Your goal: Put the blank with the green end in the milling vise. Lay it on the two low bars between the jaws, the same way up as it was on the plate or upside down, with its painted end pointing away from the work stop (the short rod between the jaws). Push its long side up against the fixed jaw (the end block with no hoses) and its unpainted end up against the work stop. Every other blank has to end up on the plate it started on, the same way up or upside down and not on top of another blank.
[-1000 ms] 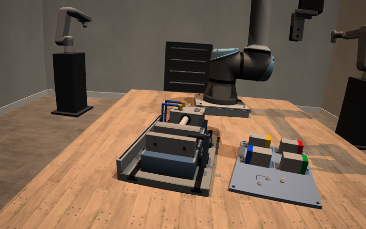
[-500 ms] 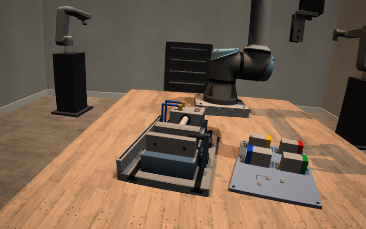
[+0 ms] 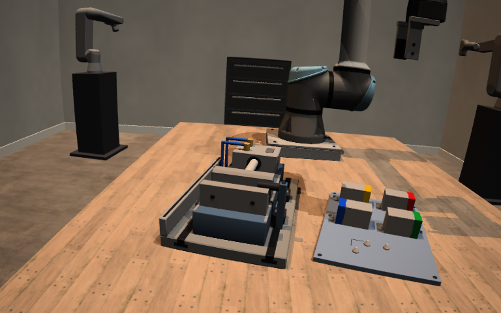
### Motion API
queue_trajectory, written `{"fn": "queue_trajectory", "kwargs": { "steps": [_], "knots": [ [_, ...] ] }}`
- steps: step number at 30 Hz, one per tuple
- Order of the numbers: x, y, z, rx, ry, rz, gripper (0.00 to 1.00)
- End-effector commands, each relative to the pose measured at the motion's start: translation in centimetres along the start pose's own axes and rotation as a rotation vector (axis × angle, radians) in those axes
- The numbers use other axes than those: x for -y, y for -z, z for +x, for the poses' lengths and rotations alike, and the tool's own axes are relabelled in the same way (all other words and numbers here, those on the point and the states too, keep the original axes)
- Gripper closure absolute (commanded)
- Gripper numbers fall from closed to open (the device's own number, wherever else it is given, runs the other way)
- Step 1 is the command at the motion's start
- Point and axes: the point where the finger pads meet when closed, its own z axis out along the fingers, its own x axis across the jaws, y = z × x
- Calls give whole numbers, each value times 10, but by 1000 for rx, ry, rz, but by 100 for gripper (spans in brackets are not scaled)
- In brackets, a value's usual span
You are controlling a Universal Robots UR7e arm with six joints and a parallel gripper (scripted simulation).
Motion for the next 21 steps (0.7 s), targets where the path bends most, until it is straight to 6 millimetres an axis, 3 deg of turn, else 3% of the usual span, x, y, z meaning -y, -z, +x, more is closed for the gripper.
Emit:
{"fn": "queue_trajectory", "kwargs": {
  "steps": [1,6,11,21],
  "knots": [
    [0,0,0,2,40,-3,0],
    [0,0,0,2,40,-3,0],
    [1,2,0,2,-190,-3,0],
    [1,2,0,2,-190,-3,0]
  ]
}}
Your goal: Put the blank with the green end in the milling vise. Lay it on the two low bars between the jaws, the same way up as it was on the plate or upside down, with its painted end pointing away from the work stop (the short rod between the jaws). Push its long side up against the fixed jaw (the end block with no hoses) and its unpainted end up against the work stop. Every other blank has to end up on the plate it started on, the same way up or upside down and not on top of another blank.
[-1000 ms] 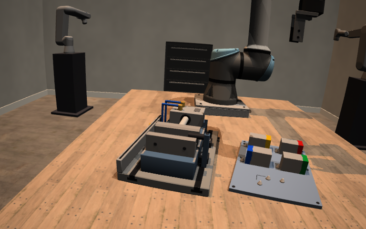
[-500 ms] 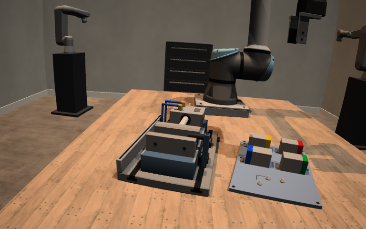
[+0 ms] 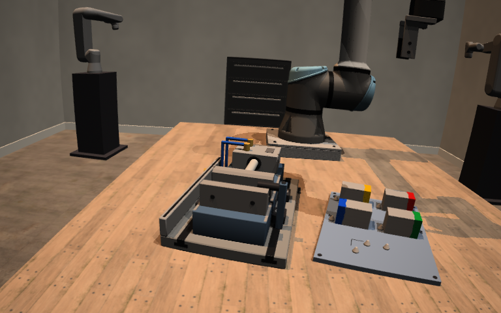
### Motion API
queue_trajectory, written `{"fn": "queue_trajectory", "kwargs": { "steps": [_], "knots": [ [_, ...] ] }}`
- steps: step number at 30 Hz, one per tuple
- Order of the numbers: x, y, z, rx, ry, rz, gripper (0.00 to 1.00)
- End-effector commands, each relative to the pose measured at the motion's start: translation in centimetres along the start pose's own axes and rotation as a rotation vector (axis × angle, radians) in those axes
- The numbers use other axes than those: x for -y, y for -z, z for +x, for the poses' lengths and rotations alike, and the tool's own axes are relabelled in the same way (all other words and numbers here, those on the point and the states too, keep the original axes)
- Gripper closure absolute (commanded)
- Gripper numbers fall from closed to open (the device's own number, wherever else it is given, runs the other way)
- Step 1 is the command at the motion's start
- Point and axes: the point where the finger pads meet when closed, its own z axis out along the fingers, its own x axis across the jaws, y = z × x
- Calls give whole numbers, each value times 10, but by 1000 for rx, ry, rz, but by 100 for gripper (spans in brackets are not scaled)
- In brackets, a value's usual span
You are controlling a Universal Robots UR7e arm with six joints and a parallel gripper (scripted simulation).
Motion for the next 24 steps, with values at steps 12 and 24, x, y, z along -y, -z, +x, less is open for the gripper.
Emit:
{"fn": "queue_trajectory", "kwargs": {
  "steps": [12,24],
  "knots": [
    [0,1,0,1,-6,0,0],
    [0,1,0,1,-6,0,0]
  ]
}}
